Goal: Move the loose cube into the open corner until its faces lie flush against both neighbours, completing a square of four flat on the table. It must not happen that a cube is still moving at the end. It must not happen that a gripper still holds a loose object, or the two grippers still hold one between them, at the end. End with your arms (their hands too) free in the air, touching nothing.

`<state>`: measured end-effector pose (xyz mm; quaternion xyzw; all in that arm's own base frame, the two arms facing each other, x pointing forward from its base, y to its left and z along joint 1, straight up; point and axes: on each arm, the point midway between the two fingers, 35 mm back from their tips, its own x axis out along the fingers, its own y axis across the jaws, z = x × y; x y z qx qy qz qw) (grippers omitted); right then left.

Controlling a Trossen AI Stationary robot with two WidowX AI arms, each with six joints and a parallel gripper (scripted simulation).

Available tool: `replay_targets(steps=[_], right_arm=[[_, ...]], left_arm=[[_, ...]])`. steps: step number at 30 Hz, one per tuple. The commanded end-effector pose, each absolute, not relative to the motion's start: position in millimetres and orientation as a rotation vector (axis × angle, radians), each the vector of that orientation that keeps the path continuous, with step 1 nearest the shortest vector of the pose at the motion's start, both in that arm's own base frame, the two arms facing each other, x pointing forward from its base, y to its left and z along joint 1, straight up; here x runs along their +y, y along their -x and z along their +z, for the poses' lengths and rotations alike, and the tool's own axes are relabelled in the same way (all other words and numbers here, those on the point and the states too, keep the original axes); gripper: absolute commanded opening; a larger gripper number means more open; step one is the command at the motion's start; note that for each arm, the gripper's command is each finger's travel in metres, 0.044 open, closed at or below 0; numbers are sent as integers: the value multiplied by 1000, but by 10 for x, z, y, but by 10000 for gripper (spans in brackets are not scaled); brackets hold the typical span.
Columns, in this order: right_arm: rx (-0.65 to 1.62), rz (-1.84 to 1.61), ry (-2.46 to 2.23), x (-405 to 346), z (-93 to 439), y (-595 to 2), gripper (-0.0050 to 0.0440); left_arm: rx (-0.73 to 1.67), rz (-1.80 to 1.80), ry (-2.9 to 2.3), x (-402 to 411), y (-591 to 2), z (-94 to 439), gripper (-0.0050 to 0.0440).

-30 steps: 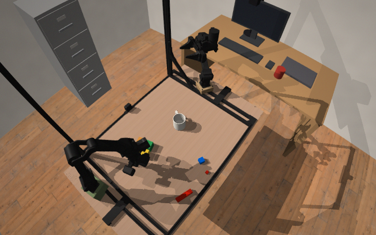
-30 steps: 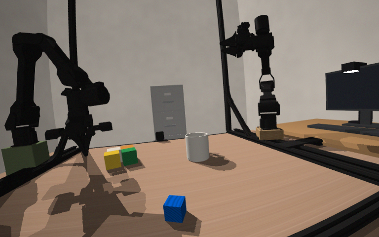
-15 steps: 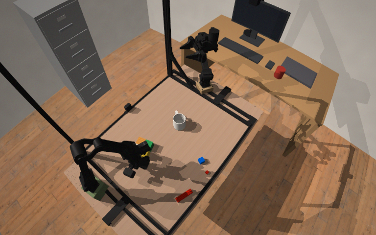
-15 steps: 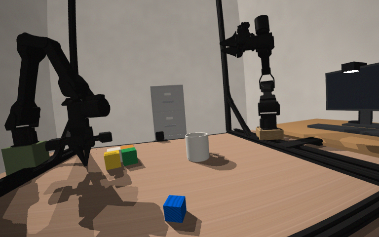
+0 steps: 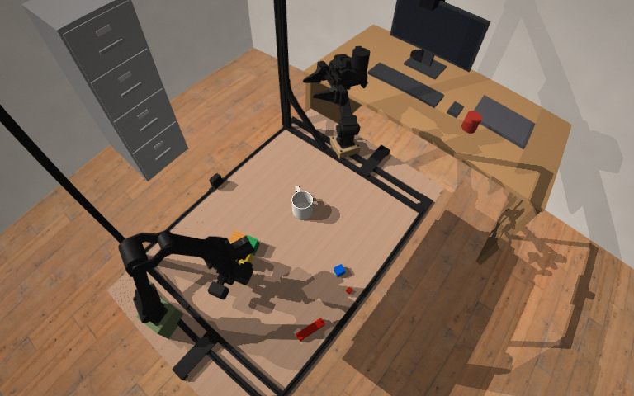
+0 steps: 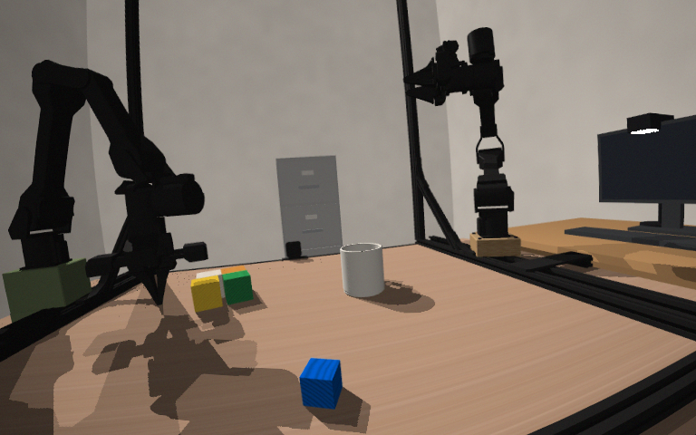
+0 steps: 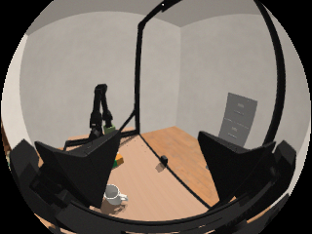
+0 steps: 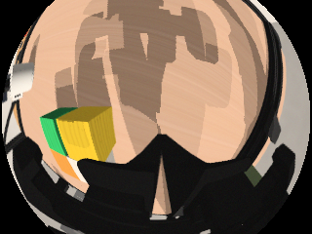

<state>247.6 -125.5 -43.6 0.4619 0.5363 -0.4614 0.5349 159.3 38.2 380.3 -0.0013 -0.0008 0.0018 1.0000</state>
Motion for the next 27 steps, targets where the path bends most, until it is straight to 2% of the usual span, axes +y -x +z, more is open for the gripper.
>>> replay_targets(steps=[1, 27], right_arm=[[1274, -1101, -1101, -1260, -432, -2495, 0], [1274, -1101, -1101, -1250, -432, -2564, 0]], left_arm=[[-1, 0, 1, 377, -1592, 3802, 400], [-1, 0, 1, 377, -1592, 3802, 400]])
